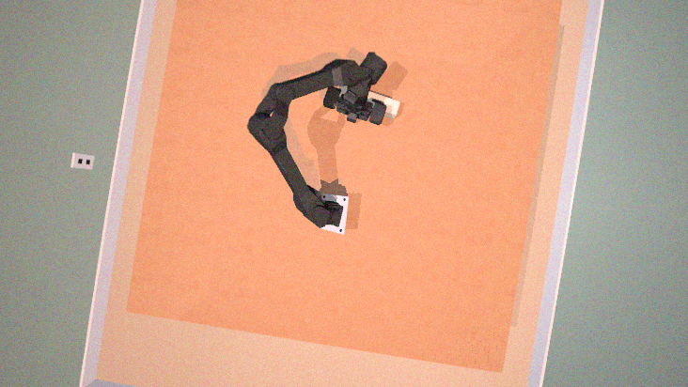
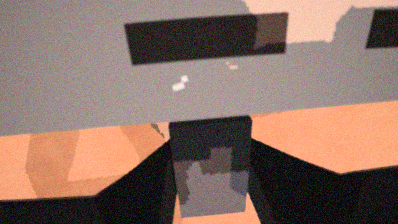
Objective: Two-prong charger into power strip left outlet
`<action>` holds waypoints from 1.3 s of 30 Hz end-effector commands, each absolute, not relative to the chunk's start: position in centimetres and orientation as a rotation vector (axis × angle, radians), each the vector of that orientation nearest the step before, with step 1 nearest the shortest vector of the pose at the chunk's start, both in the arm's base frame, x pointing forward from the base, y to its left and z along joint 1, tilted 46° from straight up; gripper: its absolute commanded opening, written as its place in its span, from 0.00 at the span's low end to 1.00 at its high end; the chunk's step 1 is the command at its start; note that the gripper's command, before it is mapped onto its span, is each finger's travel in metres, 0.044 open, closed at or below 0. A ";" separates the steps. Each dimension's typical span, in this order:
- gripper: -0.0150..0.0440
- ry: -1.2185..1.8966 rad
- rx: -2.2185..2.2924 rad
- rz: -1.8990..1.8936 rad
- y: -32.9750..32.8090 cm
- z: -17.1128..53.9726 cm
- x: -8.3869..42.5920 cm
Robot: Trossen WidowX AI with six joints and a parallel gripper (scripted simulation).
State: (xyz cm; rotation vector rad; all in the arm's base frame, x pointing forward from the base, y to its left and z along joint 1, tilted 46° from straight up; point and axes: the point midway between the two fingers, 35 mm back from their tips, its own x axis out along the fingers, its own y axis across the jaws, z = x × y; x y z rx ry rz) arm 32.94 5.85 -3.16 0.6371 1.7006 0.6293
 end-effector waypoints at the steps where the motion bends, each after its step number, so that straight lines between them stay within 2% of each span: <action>1: 0.25 1.673 0.629 0.632 5.8 -3.0 33.9; 39: 0.25 1.673 0.628 0.632 5.7 -2.9 34.8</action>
